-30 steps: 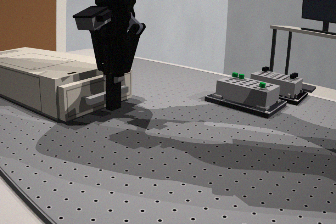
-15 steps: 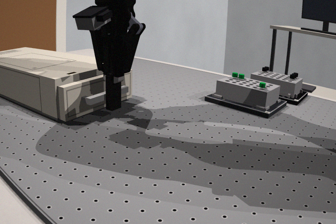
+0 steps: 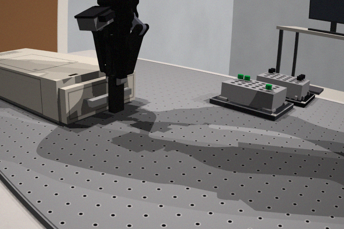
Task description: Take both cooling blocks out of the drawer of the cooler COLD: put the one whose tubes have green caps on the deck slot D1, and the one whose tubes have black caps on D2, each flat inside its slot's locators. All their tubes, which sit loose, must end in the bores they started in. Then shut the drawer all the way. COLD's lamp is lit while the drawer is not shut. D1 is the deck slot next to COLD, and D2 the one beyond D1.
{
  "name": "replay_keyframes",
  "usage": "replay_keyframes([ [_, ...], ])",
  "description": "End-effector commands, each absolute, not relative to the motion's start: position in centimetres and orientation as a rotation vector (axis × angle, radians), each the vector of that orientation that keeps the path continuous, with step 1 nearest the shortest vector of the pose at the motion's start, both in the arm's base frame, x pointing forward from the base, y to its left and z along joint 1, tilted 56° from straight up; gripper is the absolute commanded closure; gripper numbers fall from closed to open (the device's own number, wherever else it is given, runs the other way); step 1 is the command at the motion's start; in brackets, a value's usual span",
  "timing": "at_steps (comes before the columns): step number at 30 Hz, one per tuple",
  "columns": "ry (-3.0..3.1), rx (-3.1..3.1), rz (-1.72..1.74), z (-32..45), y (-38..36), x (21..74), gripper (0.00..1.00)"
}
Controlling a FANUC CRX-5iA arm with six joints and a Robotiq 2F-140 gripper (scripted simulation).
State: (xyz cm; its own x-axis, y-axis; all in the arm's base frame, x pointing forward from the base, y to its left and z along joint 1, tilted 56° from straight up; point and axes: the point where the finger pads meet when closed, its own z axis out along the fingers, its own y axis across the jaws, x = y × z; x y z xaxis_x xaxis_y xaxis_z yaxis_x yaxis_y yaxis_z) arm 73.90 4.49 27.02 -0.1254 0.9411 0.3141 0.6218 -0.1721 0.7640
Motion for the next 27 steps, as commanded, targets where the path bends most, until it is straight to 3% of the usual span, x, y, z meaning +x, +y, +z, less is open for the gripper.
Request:
replay_keyframes([
  [1, 1.733, 1.786, 1.207, 27.1, 4.4, 73.9, 0.90],
  [27, 1.733, 1.786, 1.207, 25.5, 4.8, 72.6, 0.90],
])
